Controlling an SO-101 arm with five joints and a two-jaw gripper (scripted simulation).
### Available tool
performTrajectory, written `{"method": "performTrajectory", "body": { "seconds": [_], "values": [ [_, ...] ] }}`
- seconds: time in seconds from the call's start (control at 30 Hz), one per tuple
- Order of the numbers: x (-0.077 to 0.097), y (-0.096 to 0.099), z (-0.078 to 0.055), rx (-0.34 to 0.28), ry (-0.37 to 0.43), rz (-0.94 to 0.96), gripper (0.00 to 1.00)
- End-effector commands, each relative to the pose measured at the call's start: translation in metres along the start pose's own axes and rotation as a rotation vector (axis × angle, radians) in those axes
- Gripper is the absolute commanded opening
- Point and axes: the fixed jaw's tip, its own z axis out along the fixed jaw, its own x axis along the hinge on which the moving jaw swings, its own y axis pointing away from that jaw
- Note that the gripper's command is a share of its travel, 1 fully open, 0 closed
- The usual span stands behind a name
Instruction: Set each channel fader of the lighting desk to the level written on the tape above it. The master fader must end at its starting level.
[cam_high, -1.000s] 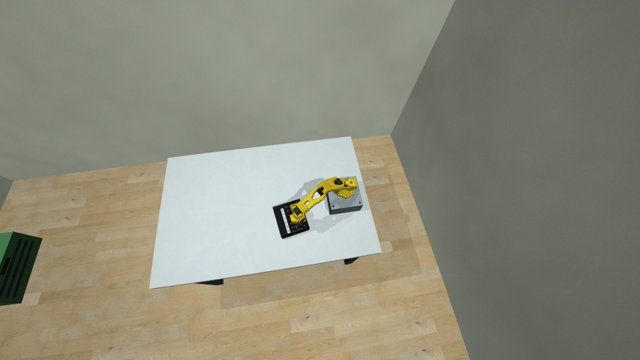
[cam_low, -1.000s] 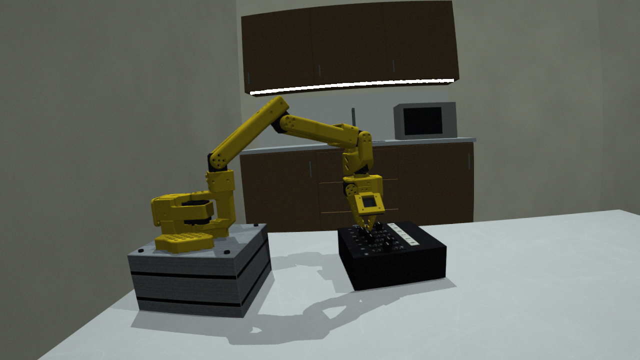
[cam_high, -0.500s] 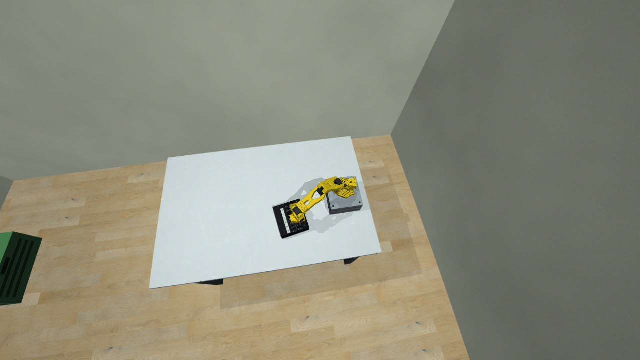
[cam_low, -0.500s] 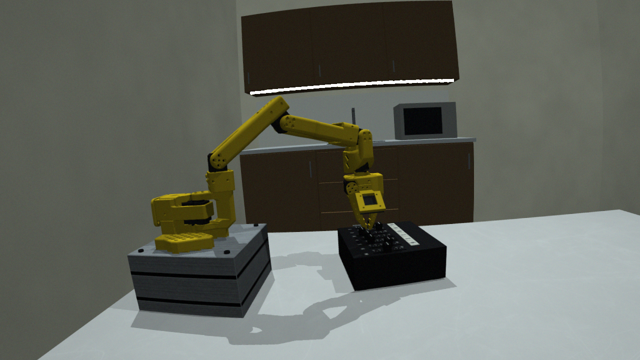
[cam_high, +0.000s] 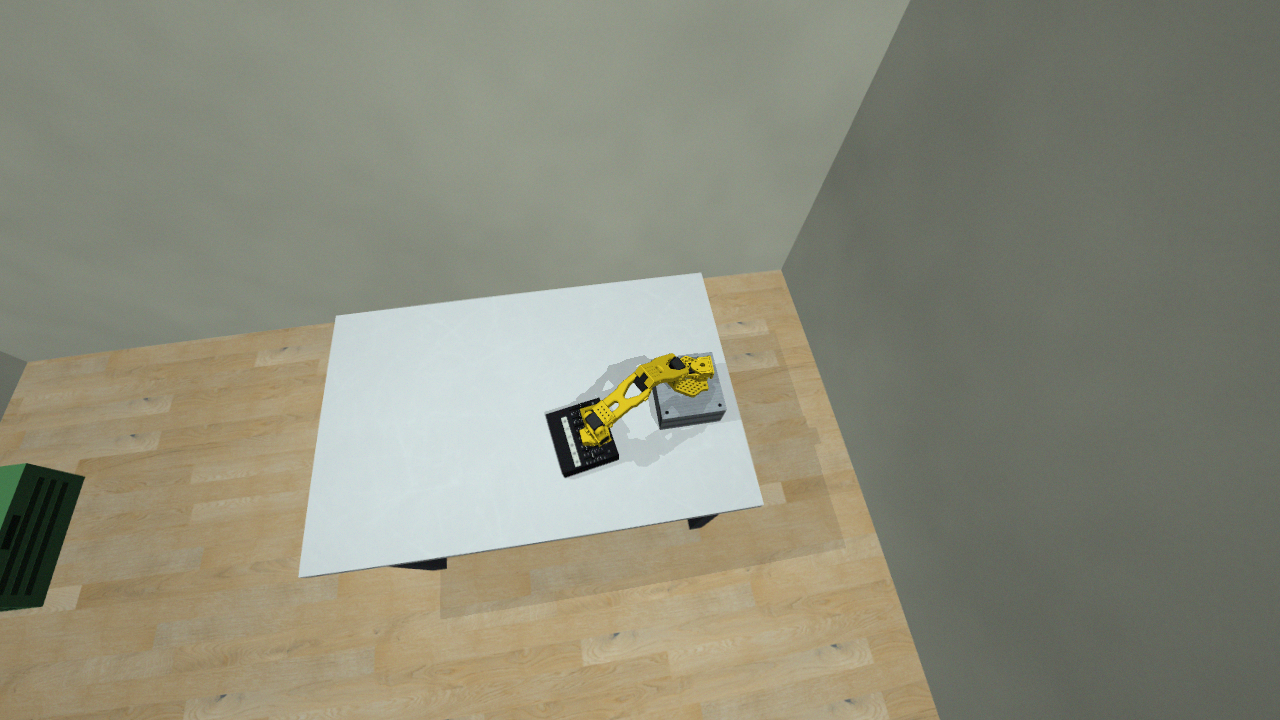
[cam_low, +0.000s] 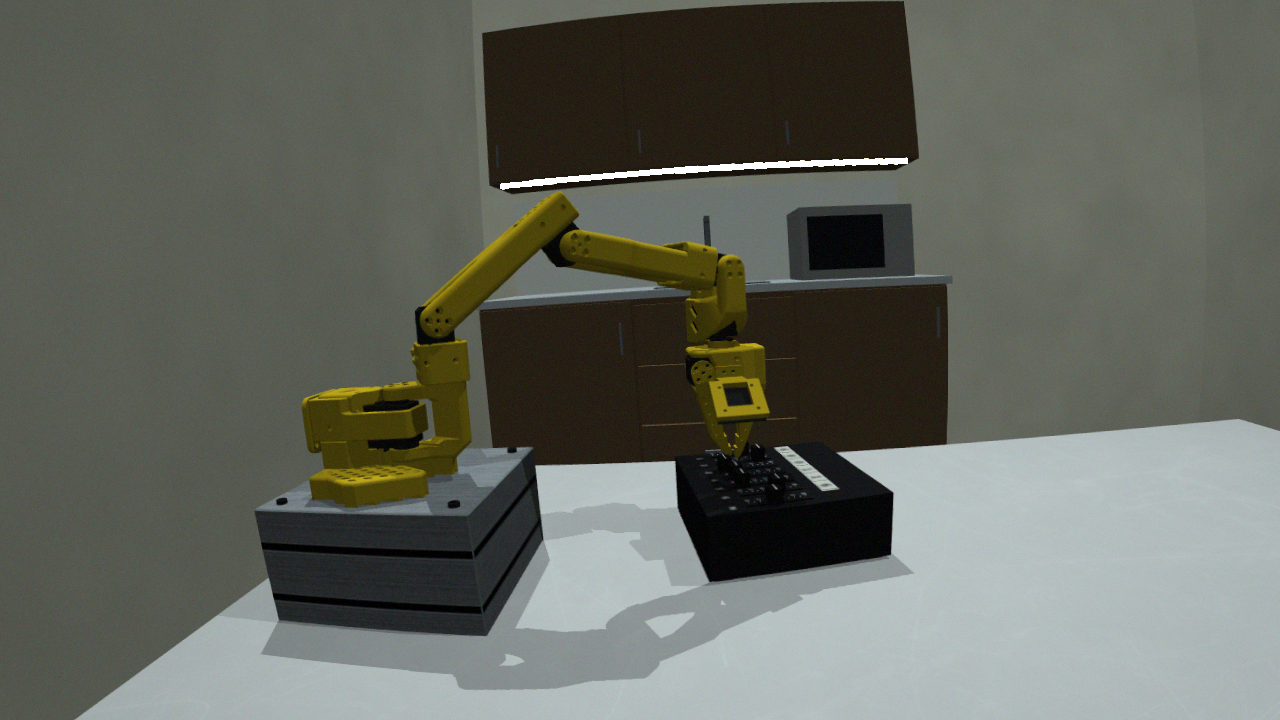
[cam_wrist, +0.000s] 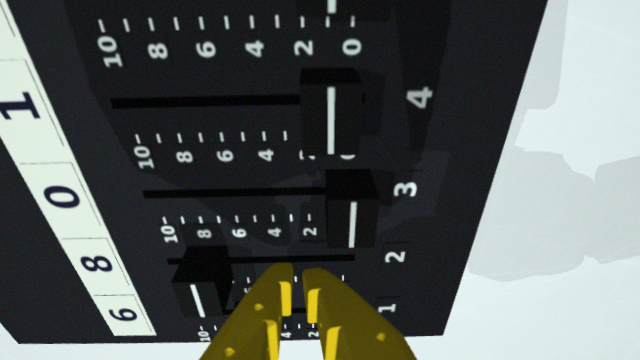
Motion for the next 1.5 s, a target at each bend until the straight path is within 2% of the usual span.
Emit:
{"method": "performTrajectory", "body": {
  "seconds": [0.0, 0.57, 0.9, 1.47],
  "values": [
    [0.002, 0.001, -0.006, -0.009, 0.004, -0.013, 0.00],
    [0.003, 0.001, -0.012, -0.009, 0.004, -0.014, 0.00],
    [0.007, 0.005, -0.019, -0.009, 0.004, -0.021, 0.00],
    [0.007, 0.005, -0.019, -0.009, 0.004, -0.021, 0.00]
  ]
}}
